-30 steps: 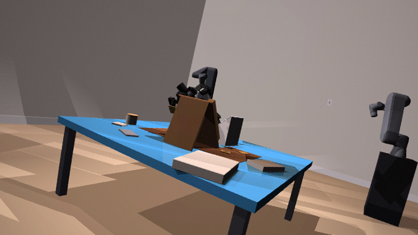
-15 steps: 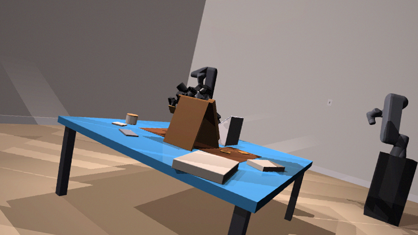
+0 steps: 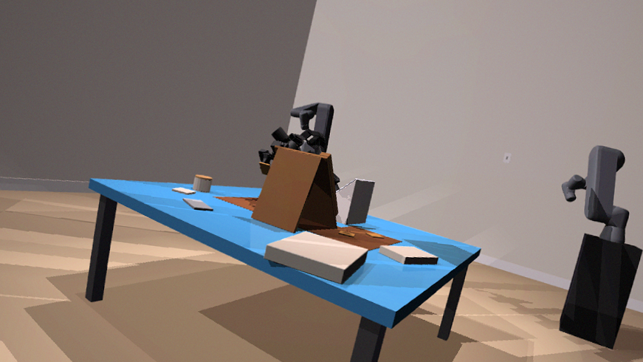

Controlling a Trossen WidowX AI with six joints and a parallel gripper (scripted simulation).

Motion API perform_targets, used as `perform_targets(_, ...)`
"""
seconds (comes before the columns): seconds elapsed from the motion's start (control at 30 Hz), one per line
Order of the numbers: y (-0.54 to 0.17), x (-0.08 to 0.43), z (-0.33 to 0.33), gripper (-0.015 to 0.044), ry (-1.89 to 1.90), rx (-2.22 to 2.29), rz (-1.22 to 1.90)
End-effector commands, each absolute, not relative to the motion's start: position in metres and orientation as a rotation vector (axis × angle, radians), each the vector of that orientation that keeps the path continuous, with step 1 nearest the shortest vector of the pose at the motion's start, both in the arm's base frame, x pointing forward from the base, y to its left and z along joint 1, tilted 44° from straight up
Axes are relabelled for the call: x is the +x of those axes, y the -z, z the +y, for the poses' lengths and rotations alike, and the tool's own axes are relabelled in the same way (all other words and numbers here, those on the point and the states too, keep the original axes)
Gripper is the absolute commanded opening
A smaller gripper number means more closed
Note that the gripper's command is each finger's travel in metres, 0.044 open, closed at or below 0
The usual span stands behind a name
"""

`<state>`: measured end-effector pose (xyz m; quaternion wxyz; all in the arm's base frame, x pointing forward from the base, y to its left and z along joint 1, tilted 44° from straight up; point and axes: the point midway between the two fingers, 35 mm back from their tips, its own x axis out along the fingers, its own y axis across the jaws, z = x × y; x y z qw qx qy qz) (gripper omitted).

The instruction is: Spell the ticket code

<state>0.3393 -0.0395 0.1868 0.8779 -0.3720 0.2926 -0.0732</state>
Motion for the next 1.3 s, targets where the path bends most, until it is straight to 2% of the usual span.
perform_targets(0.0,-0.1885,0.3404,-0.0384,0.0,0.149,-0.77,0.603)
perform_targets(1.27,-0.1811,0.3384,-0.0343,0.0,0.149,-0.77,0.603)
